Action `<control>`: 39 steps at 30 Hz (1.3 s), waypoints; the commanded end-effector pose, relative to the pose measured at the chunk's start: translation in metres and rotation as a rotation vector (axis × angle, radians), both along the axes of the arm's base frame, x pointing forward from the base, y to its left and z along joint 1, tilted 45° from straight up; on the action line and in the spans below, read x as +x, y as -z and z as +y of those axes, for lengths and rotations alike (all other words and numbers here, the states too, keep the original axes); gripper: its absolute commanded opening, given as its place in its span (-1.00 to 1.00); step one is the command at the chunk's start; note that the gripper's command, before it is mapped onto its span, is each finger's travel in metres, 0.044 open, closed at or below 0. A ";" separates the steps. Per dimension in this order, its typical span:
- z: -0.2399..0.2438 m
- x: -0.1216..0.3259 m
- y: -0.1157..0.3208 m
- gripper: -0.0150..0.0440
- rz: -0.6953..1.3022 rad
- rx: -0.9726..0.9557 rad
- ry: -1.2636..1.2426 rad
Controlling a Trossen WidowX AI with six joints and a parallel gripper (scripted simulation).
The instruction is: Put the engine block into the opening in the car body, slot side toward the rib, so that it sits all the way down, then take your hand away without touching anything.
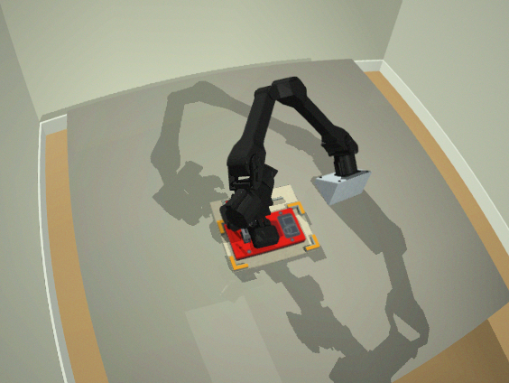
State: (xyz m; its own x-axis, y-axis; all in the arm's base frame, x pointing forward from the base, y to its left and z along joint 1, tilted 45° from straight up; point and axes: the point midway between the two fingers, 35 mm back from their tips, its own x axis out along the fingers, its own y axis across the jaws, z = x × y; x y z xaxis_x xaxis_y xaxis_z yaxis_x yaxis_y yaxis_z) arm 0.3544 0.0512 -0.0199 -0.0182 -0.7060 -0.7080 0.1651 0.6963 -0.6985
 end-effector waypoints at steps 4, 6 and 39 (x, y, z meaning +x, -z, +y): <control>-0.001 -0.001 0.002 0.05 0.033 0.001 -0.030; -0.001 -0.001 0.002 0.05 0.034 0.001 -0.031; -0.006 -0.001 0.007 0.05 0.029 0.001 -0.026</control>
State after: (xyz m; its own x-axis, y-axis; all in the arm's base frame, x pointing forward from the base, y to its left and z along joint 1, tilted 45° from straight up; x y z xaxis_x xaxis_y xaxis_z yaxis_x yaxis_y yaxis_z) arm 0.3532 0.0460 -0.0262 -0.0210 -0.7032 -0.7107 0.1334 0.7025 -0.6991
